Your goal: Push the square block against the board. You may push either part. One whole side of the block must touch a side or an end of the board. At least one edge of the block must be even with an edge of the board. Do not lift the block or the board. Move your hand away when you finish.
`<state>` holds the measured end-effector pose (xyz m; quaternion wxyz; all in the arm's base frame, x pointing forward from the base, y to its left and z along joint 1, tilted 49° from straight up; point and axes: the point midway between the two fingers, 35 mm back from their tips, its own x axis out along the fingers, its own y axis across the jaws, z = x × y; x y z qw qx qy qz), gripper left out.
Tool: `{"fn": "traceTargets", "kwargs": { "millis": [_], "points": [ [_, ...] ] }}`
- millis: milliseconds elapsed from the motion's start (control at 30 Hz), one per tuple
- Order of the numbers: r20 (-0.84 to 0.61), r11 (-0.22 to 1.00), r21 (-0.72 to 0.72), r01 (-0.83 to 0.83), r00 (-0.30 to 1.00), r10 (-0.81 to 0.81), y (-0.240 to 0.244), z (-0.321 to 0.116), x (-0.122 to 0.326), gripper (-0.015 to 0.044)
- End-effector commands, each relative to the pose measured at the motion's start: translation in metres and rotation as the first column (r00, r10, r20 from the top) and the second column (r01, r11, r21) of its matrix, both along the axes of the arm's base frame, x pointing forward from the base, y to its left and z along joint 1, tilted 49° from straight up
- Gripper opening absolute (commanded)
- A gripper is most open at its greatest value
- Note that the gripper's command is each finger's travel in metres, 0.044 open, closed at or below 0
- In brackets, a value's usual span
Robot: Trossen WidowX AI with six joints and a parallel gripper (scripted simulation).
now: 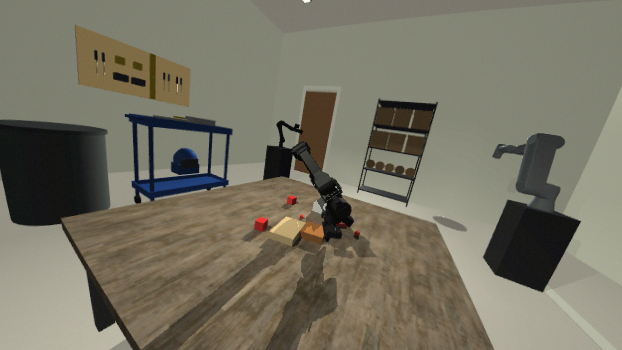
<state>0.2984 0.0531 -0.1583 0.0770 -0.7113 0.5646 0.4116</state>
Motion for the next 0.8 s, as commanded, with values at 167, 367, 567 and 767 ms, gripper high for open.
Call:
{"fn": "traceTargets", "kwargs": {
  "millis": [167,367,567,767],
  "points": [
    [-0.003,1.000,-0.013,0.003,1.000,-0.003,-0.007,0.004,0.001,0.0000],
    [-0.003,1.000,-0.012,0.003,1.000,-0.003,-0.001,-0.003,-0.003,0.0000],
    [-0.003,1.000,-0.012,0.003,1.000,-0.003,0.005,-0.010,-0.007,0.0000],
    [-0.002,1.000,-0.013,0.003,1.000,-0.003,0.010,-0.016,-0.011,0.0000]
  ]
}}
